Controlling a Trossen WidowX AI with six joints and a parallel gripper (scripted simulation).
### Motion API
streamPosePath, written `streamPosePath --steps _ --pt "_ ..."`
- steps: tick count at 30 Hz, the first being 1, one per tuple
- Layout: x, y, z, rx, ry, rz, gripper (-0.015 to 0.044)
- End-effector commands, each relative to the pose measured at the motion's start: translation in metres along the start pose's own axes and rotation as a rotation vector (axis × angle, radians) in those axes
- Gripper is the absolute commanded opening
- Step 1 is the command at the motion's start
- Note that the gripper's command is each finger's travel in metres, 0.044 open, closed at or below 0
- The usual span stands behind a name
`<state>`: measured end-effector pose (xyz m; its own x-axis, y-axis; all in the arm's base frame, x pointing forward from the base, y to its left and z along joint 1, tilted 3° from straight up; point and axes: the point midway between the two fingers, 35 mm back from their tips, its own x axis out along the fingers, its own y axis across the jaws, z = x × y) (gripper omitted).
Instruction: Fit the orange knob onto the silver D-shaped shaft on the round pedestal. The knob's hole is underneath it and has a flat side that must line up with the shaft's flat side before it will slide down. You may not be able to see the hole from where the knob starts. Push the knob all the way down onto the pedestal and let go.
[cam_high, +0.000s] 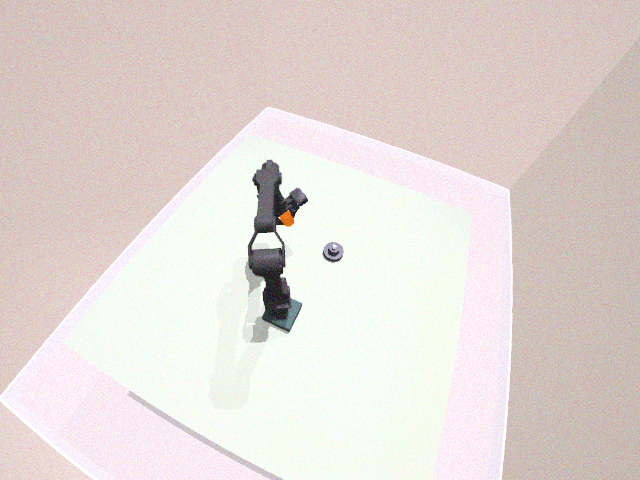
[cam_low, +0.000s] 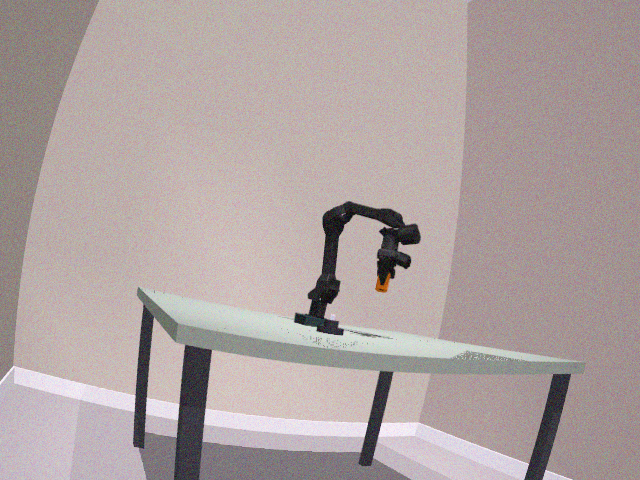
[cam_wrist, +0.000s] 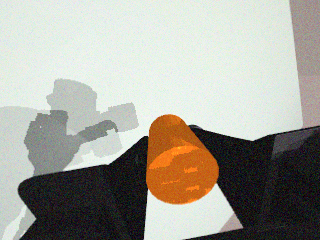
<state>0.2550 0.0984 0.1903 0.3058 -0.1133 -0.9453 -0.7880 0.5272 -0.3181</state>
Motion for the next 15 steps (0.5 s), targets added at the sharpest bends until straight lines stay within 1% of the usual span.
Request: streamPosePath --steps 1,10,15 --pt "0.008 -0.002 0.001 0.001 -0.006 0.097 0.0" --pt "0.028 -0.002 0.001 0.001 -0.006 0.304 0.0" --pt "0.038 0.0 0.003 0.001 -0.007 0.304 0.0"
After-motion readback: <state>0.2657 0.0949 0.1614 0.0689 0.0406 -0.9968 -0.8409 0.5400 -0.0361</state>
